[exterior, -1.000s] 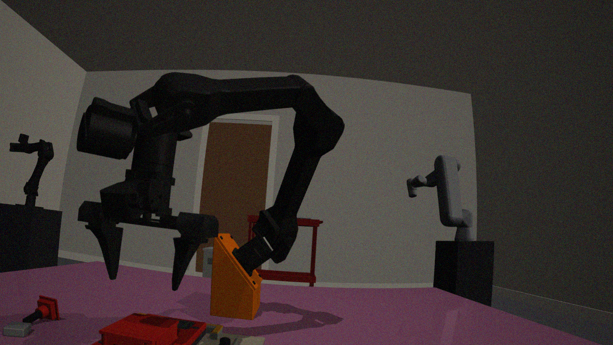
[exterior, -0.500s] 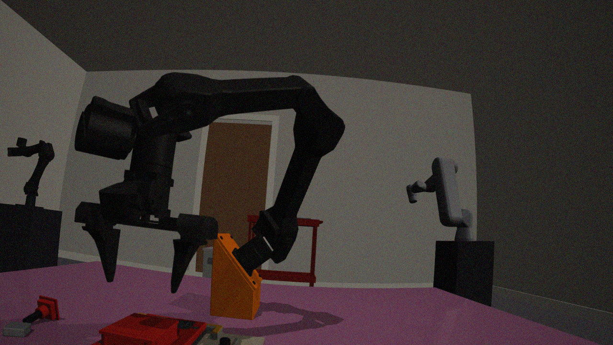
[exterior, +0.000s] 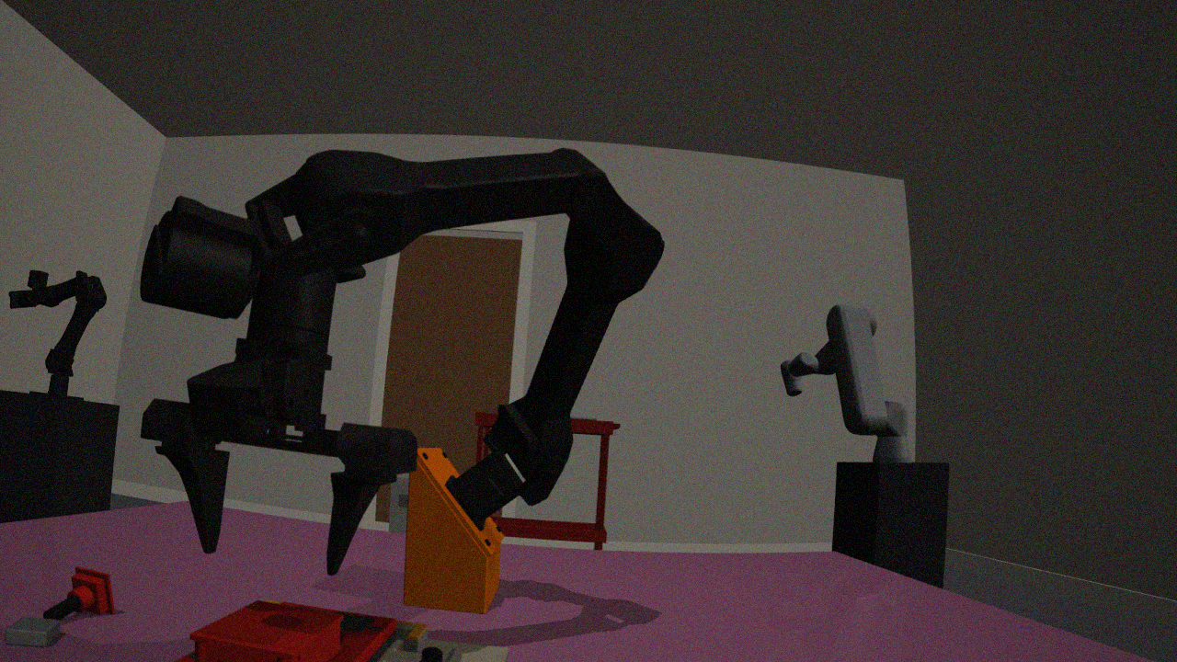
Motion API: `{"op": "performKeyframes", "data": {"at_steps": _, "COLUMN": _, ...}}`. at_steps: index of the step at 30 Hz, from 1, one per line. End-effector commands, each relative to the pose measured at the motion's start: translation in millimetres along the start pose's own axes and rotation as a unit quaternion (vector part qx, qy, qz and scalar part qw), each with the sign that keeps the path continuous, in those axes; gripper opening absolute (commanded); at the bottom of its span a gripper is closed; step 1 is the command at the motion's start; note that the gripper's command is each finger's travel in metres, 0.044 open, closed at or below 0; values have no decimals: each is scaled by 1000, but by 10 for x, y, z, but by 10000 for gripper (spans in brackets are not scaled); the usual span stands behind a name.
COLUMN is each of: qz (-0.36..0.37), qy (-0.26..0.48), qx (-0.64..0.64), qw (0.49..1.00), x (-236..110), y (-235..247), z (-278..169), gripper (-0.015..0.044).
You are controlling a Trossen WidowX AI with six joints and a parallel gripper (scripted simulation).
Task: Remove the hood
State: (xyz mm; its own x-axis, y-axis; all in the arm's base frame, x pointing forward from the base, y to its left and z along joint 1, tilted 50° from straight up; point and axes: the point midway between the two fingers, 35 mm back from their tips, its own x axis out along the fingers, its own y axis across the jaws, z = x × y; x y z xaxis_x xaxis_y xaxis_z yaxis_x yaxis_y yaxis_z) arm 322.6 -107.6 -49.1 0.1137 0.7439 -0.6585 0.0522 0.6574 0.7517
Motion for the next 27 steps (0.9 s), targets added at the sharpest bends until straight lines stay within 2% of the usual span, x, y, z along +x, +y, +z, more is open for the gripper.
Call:
{"op": "performKeyframes", "data": {"at_steps": 1, "qz": 3, "qy": -1, "qx": 3, "qw": 1000, "x": 28, "y": 7, "z": -3, "gripper": 440}}
{"op": "performKeyframes", "data": {"at_steps": 27, "qz": 3, "qy": -1, "qx": 3, "qw": 1000, "x": 176, "y": 16, "z": 1, "gripper": 440}}
